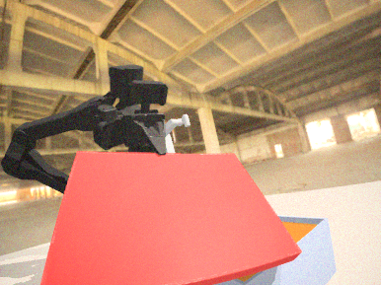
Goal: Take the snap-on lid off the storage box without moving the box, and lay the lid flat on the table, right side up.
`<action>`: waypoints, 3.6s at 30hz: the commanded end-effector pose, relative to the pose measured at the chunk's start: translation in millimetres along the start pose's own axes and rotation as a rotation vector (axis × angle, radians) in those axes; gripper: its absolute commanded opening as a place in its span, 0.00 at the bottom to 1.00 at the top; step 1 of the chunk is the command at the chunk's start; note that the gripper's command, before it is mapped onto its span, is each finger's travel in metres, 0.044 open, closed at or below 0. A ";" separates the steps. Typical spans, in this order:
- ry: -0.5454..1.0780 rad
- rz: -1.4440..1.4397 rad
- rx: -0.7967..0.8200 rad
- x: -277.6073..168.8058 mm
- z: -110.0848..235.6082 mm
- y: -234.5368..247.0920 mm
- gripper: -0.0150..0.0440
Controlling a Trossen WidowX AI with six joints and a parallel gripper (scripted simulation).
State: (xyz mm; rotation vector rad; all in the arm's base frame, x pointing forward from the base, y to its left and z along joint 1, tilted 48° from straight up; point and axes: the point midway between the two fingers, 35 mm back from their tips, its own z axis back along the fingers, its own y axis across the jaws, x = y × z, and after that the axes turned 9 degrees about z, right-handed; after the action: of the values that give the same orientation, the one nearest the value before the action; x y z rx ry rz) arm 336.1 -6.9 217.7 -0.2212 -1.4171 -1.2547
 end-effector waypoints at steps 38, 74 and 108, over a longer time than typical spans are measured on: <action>0.004 -0.002 0.005 82.1 6.7 -17.2 0.25; 0.003 -0.001 0.005 145.2 11.0 -31.5 0.25; 0.002 -0.002 0.006 136.8 -8.4 -52.2 0.25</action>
State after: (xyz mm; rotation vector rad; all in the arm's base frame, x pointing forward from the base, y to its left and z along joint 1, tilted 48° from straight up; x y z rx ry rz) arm 261.9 -102.7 295.6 -0.2281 -1.4091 -1.2554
